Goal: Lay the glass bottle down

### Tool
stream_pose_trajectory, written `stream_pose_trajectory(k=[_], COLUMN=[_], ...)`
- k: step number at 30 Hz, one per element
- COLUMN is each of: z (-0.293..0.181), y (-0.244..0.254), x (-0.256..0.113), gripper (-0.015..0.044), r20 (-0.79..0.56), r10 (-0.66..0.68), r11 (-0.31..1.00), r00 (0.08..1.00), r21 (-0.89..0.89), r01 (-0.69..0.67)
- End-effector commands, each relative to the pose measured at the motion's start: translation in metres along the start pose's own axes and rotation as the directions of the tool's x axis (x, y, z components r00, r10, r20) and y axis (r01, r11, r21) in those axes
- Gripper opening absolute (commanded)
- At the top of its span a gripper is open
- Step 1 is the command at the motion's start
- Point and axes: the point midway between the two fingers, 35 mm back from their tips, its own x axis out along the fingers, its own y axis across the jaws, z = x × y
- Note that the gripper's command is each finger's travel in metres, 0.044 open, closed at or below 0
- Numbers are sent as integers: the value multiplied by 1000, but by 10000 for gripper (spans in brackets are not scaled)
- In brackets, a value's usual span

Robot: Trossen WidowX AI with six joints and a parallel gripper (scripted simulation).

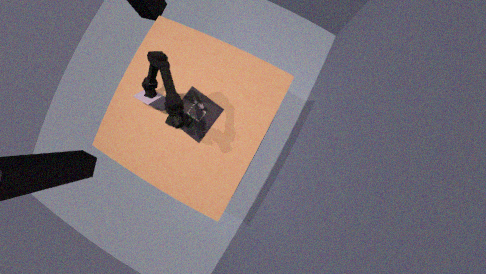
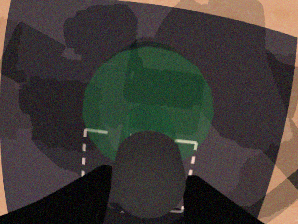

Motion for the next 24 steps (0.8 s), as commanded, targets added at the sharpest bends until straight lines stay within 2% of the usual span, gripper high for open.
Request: stream_pose_trajectory(k=[1,24], z=[-10,-23], y=[0,0], x=[-2,-4], gripper=[125,125], r20=[-7,34], r10=[1,-6], r11=[1000,1000], r00=[1000,999], r21=[-1,6], r01=[-1,6])
